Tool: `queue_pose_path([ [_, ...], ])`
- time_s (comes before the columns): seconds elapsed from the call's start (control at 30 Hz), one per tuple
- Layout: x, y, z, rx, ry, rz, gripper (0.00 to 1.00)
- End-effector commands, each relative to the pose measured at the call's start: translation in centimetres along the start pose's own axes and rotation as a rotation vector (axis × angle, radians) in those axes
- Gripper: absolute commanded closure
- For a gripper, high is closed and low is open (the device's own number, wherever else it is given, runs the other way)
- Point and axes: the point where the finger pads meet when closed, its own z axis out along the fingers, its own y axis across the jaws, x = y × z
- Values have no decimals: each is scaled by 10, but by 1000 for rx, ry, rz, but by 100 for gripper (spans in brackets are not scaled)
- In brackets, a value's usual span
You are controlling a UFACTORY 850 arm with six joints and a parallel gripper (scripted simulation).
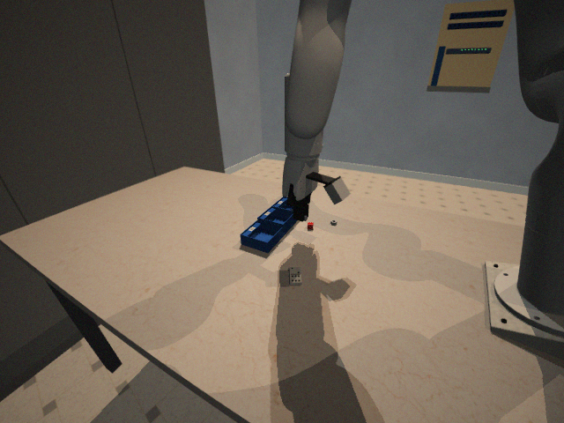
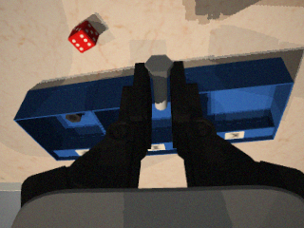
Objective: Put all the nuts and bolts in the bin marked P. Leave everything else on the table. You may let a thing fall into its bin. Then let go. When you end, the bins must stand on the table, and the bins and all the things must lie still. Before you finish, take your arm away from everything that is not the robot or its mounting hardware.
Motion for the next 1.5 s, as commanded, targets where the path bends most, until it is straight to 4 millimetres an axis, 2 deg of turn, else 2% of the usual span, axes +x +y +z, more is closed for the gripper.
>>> queue_pose_path([
  [0.0, -20, -19, 1, -30, 25, -3, 100],
  [0.17, -40, -41, 2, -30, 25, -3, 100],
  [0.27, -40, -41, 2, -30, 25, -3, 100],
  [0.7, -94, -97, 5, -14, 26, 498, 100],
  [0.77, -95, -99, 5, -14, 26, 571, 100],
  [0.83, -95, -99, 5, -14, 26, 571, 100],
  [0.87, -95, -99, 5, -17, 29, 674, 100],
  [1.33, -95, -99, 5, -31, 41, 1133, 100],
  [1.4, -95, -99, 5, -31, 41, 1133, 100],
  [1.43, -95, -99, 5, -30, 43, 1231, 100],
  [1.47, -95, -99, 5, -29, 43, 1253, 100],
])
